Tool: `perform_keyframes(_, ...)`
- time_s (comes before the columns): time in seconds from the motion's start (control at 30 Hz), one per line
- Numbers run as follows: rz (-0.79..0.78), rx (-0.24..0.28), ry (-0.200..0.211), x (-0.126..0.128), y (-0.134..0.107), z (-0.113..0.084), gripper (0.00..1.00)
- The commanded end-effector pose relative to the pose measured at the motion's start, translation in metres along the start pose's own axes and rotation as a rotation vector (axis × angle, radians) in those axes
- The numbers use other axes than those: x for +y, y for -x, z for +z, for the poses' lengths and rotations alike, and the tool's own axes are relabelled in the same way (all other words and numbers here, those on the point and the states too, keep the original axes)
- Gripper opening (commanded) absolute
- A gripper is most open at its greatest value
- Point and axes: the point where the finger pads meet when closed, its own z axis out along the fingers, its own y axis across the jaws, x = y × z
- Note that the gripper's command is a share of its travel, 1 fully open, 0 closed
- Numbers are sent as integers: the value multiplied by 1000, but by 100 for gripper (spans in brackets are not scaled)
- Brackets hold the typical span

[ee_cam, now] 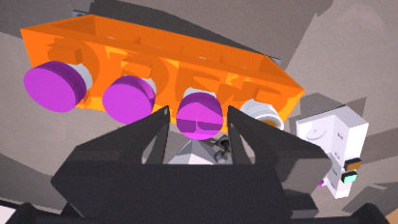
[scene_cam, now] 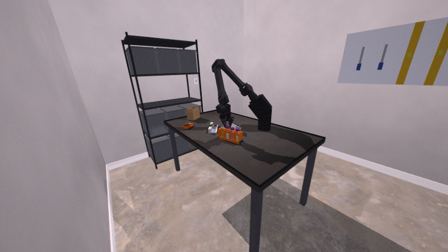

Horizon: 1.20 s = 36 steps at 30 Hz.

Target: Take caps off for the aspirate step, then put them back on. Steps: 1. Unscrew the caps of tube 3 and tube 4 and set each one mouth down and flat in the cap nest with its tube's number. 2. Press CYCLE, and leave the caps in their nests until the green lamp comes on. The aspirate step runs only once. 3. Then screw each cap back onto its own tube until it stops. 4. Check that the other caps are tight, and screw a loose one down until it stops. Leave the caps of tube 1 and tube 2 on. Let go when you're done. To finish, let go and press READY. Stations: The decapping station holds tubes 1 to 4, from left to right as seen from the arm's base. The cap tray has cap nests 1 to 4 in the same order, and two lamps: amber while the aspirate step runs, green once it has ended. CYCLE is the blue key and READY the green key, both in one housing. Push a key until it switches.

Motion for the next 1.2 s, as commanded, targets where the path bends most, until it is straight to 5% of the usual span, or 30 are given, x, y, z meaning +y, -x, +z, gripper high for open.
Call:
perform_keyframes(0.0,-19,-17,-1,-3,9,-9,49)
perform_keyframes(0.77,-10,-25,-4,-7,17,-12,49)
perform_keyframes(0.8,-3,-10,-2,-4,9,-5,0)
perform_keyframes(1.17,-3,-10,-2,-4,9,-5,0)
